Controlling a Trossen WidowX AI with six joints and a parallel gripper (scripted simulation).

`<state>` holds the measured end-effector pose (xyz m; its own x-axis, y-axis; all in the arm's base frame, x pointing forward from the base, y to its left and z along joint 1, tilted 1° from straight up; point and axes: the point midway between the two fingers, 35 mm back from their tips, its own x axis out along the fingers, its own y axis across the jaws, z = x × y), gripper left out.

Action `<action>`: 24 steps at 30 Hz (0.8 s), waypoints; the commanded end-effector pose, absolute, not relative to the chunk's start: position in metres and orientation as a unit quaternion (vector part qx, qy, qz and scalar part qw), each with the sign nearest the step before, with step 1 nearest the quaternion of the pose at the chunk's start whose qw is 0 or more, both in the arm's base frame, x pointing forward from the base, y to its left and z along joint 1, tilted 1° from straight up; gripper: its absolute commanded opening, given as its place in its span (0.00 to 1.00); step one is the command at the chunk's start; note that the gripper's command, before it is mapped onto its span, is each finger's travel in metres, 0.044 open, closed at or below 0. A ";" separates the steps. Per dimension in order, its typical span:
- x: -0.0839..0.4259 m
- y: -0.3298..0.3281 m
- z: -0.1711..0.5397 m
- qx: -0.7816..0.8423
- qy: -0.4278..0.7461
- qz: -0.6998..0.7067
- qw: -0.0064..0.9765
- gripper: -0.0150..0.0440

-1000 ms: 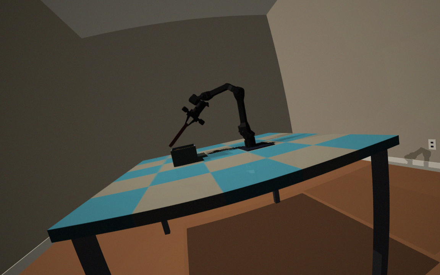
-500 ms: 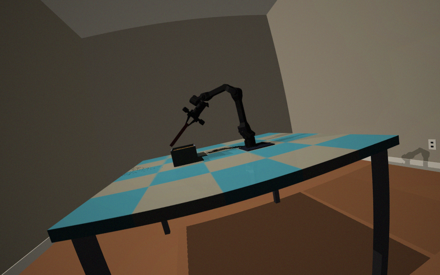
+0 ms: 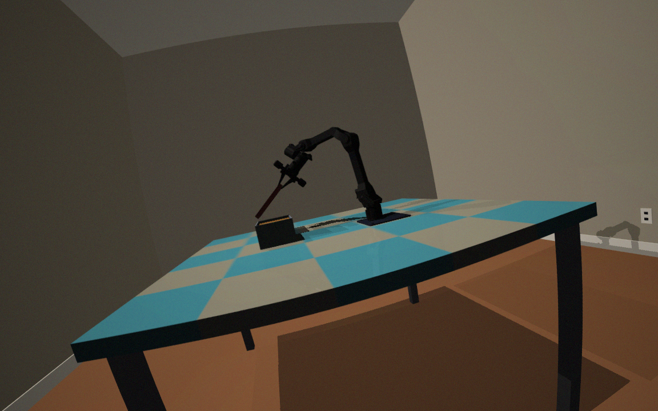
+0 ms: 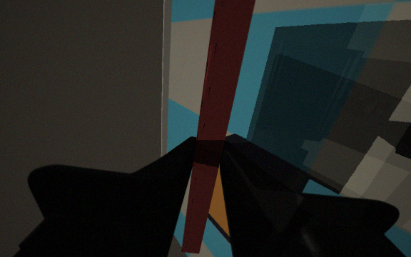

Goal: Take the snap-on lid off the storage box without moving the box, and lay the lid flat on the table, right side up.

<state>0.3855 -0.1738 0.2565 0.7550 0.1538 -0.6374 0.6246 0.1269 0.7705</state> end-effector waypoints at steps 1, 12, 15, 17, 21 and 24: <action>0.387 -0.182 0.264 0.636 0.299 -0.164 0.692 0.25; 0.389 -0.204 0.264 0.635 0.299 -0.165 0.693 0.25; 0.389 -0.210 0.264 0.635 0.299 -0.165 0.693 0.25; 0.389 -0.214 0.264 0.635 0.299 -0.165 0.693 0.25; 0.390 -0.221 0.264 0.635 0.299 -0.165 0.693 0.25; 0.390 -0.227 0.264 0.635 0.299 -0.165 0.693 0.25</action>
